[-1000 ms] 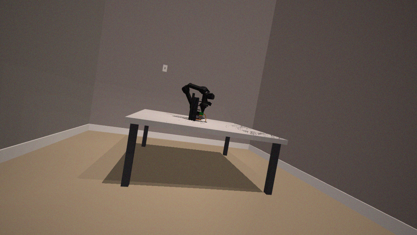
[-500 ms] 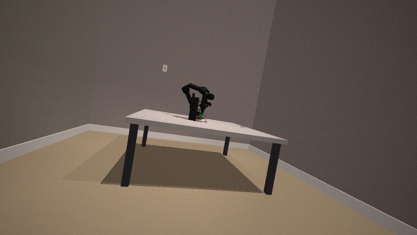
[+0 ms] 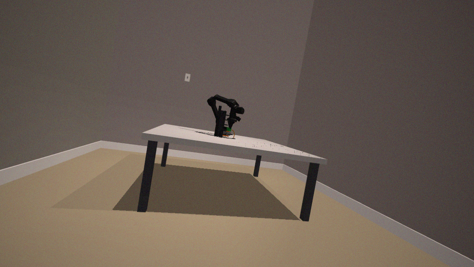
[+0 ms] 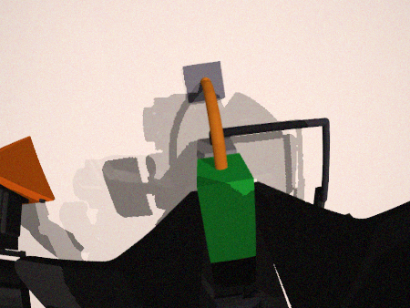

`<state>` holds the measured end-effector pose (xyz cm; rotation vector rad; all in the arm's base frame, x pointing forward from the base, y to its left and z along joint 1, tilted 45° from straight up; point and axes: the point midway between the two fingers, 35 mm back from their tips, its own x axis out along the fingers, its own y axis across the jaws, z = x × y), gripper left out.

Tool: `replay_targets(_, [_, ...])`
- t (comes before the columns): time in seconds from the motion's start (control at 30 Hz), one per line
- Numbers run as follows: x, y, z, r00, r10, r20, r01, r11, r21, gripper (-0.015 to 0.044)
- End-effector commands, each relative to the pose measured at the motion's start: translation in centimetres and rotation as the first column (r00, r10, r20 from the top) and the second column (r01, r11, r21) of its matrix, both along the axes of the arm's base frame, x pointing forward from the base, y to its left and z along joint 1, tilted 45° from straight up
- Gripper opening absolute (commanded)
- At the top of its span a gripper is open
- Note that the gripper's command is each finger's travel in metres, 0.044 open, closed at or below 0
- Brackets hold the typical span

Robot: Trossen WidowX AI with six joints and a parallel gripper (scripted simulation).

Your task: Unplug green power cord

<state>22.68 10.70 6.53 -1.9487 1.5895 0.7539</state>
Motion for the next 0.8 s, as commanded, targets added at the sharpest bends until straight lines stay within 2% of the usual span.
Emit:
replay_targets(0.0, [0.0, 1.4, -0.9, 1.000, 0.003, -0.001, -0.003, 0.999, 0.032, 0.0000])
replay_targets(0.63, [-0.4, 3.9, -2.7, 1.000, 0.005, -0.002, -0.005, 0.999, 0.032, 0.0000])
replay_targets(0.77, [-0.4, 3.3, -2.4, 1.000, 0.008, -0.005, -0.008, 1.000, 0.029, 0.0105])
